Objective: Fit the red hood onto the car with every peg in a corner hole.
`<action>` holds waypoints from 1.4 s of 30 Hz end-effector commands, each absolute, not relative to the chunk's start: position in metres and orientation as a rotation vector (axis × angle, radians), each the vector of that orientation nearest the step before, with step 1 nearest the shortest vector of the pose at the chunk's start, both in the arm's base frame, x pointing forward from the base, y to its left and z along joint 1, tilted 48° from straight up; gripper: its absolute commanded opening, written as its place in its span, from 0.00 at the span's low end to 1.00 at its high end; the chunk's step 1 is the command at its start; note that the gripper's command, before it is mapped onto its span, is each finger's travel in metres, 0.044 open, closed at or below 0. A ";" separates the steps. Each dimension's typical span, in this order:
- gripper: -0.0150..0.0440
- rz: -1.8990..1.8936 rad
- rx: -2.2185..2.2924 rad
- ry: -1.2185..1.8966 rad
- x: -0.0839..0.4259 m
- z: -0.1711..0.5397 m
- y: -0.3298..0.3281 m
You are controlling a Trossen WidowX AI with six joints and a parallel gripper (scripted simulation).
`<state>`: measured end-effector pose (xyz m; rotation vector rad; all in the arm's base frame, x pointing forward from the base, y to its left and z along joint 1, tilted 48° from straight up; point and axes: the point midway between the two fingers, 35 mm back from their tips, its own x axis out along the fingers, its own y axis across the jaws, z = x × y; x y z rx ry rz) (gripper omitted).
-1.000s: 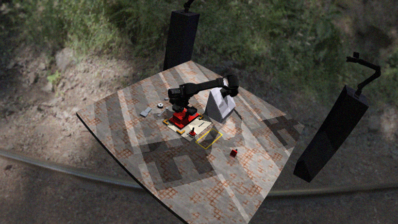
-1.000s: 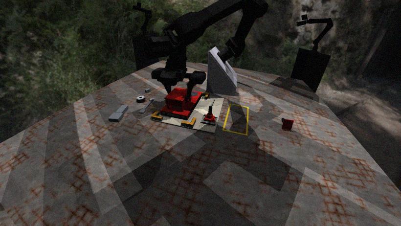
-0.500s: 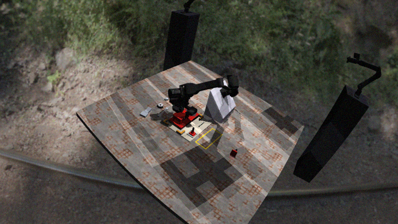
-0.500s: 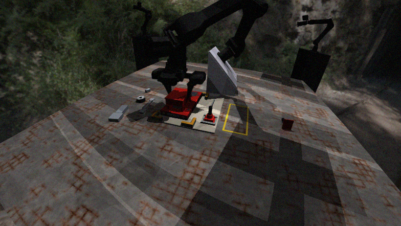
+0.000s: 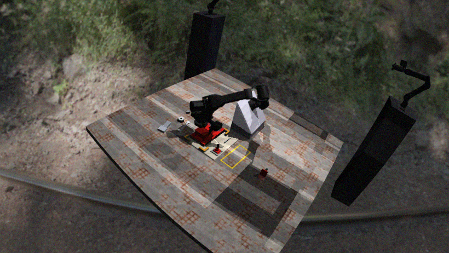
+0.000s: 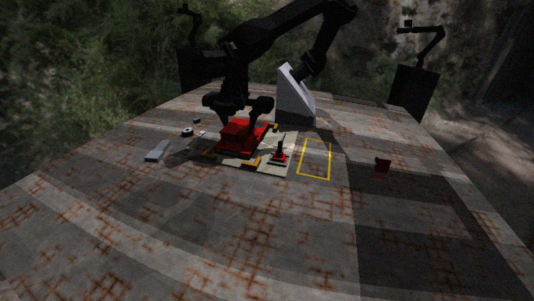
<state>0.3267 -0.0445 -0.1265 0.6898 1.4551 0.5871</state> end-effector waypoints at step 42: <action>0.39 0.587 0.691 1.455 0.327 -0.137 -0.033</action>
